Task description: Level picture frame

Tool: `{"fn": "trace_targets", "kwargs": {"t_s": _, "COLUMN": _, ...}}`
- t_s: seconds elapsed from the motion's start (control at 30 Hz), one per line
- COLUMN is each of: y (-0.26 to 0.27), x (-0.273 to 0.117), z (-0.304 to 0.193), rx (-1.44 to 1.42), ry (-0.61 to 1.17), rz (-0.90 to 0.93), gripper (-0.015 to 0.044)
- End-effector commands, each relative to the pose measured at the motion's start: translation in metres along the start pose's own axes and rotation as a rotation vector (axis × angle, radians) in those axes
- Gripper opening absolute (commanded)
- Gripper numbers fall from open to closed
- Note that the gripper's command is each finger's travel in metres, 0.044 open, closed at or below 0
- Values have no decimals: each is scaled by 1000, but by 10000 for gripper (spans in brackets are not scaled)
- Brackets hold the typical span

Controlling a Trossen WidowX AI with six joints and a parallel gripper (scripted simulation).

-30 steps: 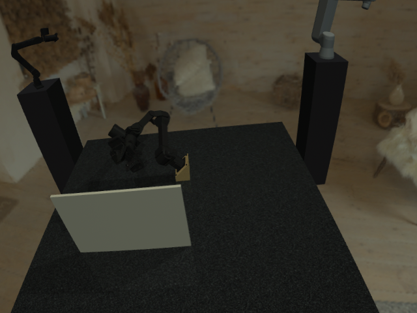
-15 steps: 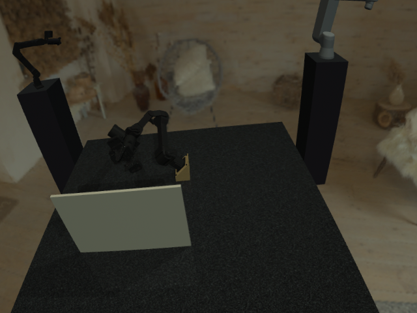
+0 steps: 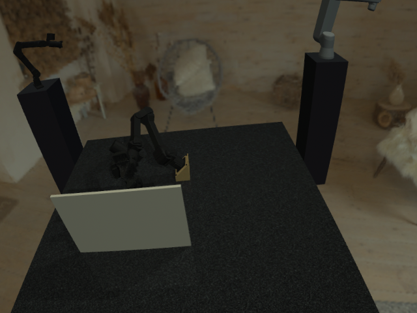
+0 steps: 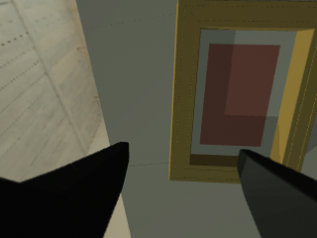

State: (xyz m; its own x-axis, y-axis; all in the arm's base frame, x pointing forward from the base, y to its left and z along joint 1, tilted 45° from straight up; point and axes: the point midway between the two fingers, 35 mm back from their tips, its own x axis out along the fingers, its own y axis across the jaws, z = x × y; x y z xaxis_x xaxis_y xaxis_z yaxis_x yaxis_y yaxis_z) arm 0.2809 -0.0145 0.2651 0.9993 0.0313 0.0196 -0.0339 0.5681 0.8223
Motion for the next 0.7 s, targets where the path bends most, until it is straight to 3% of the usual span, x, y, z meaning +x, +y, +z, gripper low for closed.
{"fn": "trace_targets", "kwargs": {"t_s": 0.0, "y": -3, "x": 2, "z": -1, "rx": -7, "ry": 1, "rz": -9, "gripper": 260}}
{"fn": "trace_targets", "kwargs": {"t_s": 0.37, "y": -2, "x": -7, "z": 3, "rx": -8, "ry": 1, "rz": -9, "gripper": 260}}
{"fn": "trace_targets", "kwargs": {"t_s": 0.67, "y": 0, "x": 50, "z": 6, "rx": -7, "ry": -1, "rz": -7, "gripper": 260}}
